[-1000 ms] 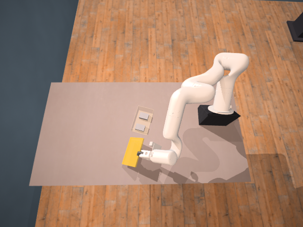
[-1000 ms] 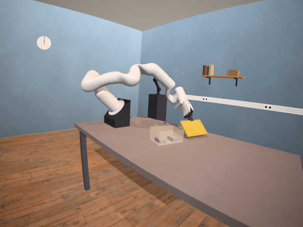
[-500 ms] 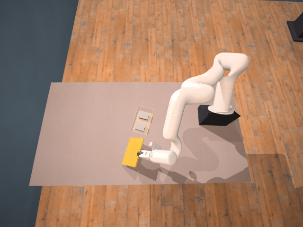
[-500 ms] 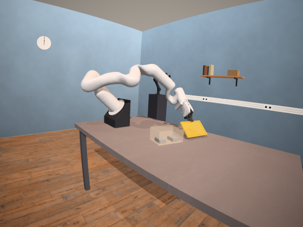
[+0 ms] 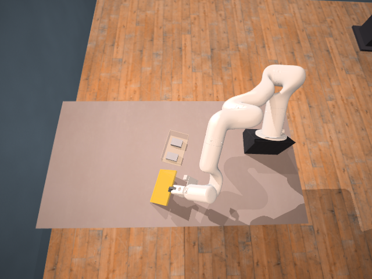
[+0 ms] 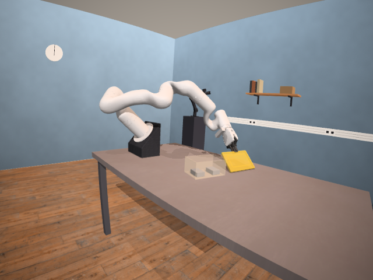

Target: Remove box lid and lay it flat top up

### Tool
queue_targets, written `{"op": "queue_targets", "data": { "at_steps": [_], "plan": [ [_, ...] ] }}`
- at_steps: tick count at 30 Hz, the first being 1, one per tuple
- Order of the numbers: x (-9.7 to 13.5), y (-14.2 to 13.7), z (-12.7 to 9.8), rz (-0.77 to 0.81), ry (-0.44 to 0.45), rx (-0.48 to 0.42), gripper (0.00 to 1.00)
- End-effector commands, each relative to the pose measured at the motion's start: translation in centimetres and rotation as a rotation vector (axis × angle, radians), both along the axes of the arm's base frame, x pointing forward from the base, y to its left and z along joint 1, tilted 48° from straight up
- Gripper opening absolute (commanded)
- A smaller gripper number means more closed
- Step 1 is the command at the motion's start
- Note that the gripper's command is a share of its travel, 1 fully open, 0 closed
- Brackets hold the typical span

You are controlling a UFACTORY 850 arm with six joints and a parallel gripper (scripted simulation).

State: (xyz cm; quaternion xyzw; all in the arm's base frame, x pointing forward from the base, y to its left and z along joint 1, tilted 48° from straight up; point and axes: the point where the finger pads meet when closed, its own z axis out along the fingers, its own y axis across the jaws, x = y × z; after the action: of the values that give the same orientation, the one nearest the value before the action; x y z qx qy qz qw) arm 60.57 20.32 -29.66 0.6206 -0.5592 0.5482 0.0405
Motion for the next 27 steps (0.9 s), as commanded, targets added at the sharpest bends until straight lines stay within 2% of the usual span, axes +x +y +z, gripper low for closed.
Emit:
{"op": "queue_targets", "data": {
  "at_steps": [1,5,12,17,27],
  "plan": [
    [0.0,0.1,0.0,0.010,-0.010,-0.002,0.00],
    [-0.1,-0.1,-0.1,0.050,-0.046,-0.014,0.00],
    [-0.6,-0.4,-0.6,0.055,-0.050,-0.016,0.00],
    [-0.8,-0.6,-0.8,0.100,-0.091,-0.030,0.00],
    [-1.4,-1.0,-1.4,0.130,-0.118,-0.040,0.00]
  ]
}}
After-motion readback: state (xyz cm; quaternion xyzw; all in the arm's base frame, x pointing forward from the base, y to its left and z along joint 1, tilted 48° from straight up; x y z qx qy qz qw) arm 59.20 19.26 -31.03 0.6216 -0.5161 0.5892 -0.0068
